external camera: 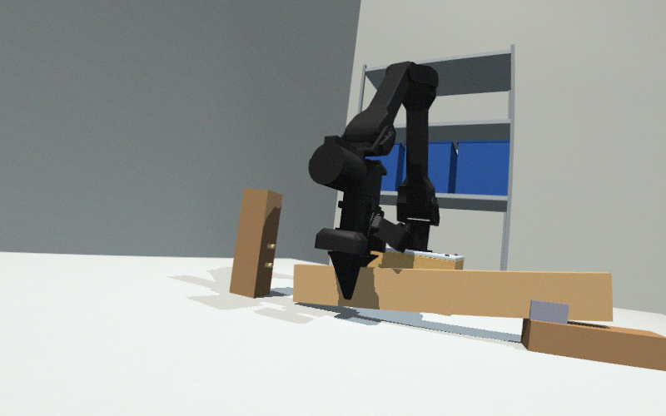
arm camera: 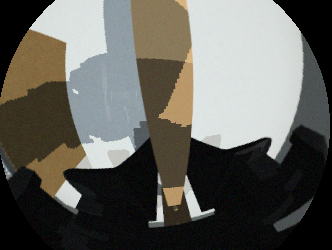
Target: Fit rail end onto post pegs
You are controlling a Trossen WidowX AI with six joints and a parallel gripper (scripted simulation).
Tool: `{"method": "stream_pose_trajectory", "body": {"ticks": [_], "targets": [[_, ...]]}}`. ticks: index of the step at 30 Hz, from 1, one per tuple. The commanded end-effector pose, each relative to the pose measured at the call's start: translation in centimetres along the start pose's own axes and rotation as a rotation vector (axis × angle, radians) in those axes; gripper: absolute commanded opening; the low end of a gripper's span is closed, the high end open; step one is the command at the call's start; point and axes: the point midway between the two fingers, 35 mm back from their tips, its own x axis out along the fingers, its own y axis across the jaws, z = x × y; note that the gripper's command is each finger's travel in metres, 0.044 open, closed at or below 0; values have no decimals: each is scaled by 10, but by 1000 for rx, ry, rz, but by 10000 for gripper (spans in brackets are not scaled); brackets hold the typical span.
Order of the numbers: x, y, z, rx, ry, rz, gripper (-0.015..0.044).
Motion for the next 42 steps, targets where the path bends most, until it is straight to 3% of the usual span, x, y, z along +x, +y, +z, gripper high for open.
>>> {"method": "stream_pose_trajectory", "body": {"ticks": [1,42], "targets": [[-4,-2,0,-2,-4,-7,0],[-25,-6,0,-3,-4,-8,0]]}}
